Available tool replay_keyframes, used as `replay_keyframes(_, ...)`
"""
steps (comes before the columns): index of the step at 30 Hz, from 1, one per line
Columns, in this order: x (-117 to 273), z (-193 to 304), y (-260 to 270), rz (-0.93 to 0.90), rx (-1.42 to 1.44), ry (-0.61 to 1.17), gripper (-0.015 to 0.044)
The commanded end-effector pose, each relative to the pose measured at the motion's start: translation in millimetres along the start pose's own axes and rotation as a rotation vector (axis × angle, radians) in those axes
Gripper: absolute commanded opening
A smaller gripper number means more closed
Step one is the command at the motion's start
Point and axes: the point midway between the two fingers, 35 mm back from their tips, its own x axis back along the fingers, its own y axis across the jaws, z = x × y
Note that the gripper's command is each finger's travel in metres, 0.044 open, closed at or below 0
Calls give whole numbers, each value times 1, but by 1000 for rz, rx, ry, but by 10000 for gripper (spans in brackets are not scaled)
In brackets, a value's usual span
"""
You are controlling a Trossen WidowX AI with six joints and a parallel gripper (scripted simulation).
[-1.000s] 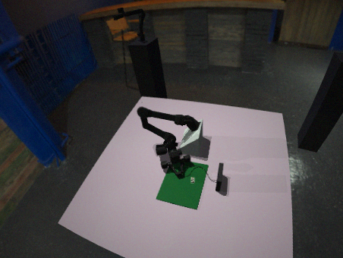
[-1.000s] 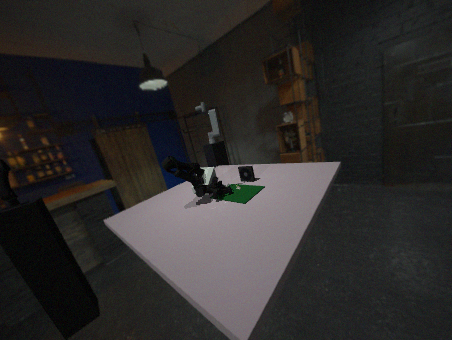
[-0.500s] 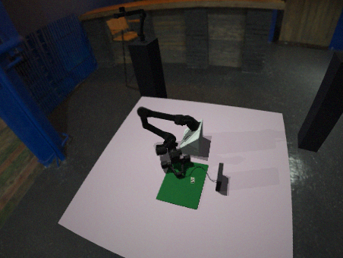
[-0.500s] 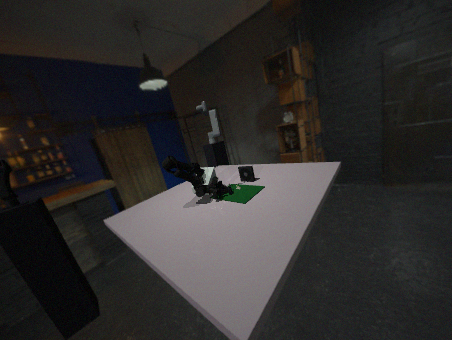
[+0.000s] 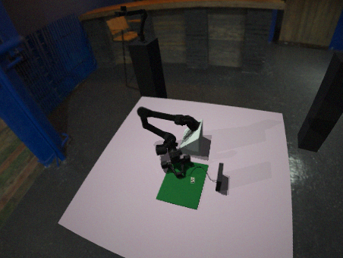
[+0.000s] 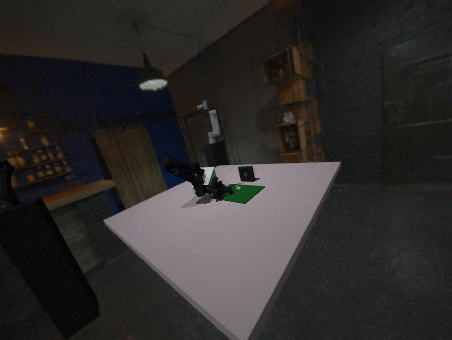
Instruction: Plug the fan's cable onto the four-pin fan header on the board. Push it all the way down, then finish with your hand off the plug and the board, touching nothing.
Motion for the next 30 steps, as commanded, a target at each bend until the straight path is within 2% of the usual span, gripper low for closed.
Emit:
replay_keyframes(1, 0, 0, 0, 0, 0, 0, 205)
replay_keyframes(4, 0, 0, 0, 0, 0, 0, 205)
replay_keyframes(9, -6, 2, 1, -27, -2, 25, 336)
replay_keyframes(13, -39, 6, 9, -191, 18, 178, 440)
replay_keyframes(20, -70, -14, 29, -500, 181, 475, 440)
replay_keyframes(27, -56, -59, 35, -765, 502, 772, 440)
replay_keyframes(30, -47, -82, 36, -826, 620, 887, 440)
